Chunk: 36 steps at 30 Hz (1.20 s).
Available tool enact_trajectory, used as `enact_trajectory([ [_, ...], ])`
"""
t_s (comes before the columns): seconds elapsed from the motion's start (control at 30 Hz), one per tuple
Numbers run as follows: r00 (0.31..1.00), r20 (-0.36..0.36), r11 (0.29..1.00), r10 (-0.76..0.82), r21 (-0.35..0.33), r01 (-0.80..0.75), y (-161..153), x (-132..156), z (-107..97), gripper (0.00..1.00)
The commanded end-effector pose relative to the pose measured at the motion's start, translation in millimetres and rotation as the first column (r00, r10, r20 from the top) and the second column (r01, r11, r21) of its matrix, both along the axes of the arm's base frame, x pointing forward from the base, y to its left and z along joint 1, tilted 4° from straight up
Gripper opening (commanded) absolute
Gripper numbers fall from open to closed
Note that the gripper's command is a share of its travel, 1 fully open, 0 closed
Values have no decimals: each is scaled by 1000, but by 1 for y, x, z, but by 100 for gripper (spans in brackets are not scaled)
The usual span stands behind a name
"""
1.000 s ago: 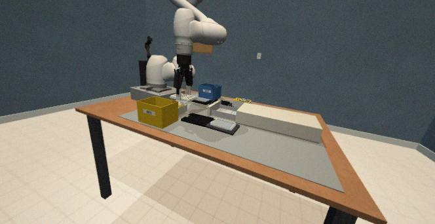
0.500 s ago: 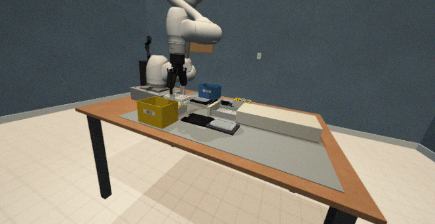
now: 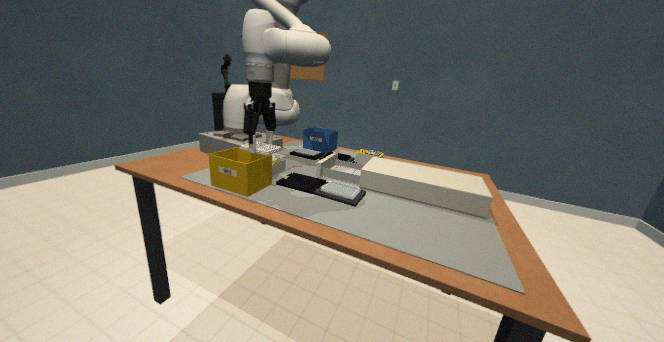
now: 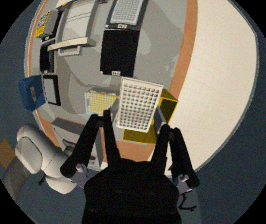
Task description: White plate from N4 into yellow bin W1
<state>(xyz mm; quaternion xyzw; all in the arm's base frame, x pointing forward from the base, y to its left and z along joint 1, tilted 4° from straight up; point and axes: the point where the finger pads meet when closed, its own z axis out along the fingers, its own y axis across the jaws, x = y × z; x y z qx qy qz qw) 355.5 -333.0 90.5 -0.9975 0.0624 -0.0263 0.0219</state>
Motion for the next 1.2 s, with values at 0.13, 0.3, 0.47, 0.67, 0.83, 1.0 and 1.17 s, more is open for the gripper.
enact_trajectory([
  [0.13,1000,0,1000,0,0,0,-9,-16,-1,10],
  [0.3,1000,0,1000,0,0,0,-12,-23,-2,10],
  [0.47,1000,0,1000,0,0,0,-19,-35,-3,10],
  [0.67,1000,0,1000,0,0,0,-26,-49,-4,10],
  [0.83,1000,0,1000,0,0,0,-30,-56,-4,10],
  [1.0,1000,0,1000,0,0,0,-33,-62,-5,10],
  [1.17,1000,0,1000,0,0,0,-33,-62,-5,10],
])
